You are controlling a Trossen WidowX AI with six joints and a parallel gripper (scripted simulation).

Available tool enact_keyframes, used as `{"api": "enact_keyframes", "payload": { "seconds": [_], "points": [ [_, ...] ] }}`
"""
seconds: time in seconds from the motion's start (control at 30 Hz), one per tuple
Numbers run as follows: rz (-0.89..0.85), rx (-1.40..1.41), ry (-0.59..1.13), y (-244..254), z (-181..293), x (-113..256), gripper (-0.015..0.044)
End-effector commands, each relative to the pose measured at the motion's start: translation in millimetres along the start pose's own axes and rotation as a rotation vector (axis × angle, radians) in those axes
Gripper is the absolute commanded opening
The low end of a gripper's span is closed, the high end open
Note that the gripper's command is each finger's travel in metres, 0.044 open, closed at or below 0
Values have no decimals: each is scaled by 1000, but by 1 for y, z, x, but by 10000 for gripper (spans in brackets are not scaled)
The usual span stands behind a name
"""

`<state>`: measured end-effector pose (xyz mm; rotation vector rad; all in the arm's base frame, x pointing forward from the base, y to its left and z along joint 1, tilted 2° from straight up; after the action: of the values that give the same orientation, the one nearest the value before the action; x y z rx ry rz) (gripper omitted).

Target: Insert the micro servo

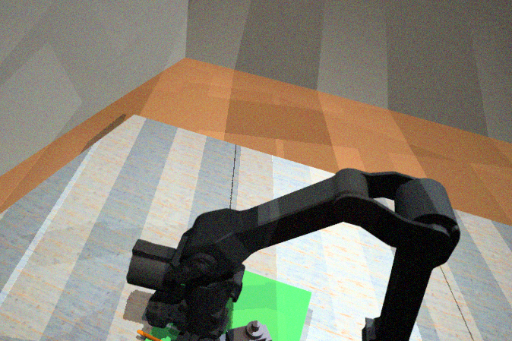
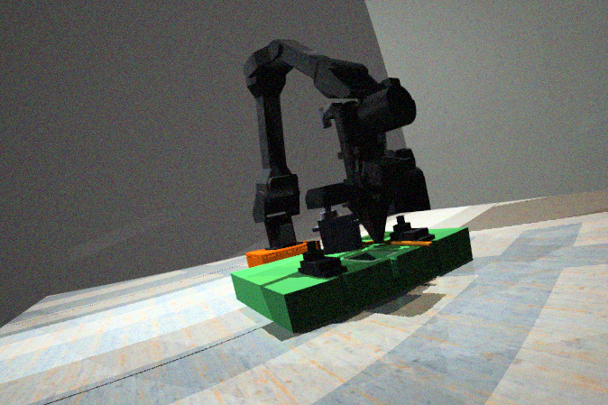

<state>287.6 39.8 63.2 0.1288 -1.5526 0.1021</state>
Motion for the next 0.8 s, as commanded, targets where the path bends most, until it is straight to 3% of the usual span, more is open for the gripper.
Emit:
{"api": "enact_keyframes", "payload": {
  "seconds": [0.0,0.07,0.2,0.77],
  "points": [
    [-2,-1,-8,1,-2,18,0],
    [-4,-2,-9,2,-1,37,0],
    [-5,-2,-9,2,-1,40,0],
    [-2,305,-4,-12,52,86,440]
  ]
}}
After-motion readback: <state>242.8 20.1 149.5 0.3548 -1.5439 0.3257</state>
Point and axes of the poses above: the point midway between the two fingers, 35 mm back from their tips, its own x axis back along the fingers, its own y axis across the jaws, z = x × y, the point moved 3 cm from there along x, back along the fingers, and after that the axes turned 9 degrees about x, right-handed, at the moved point
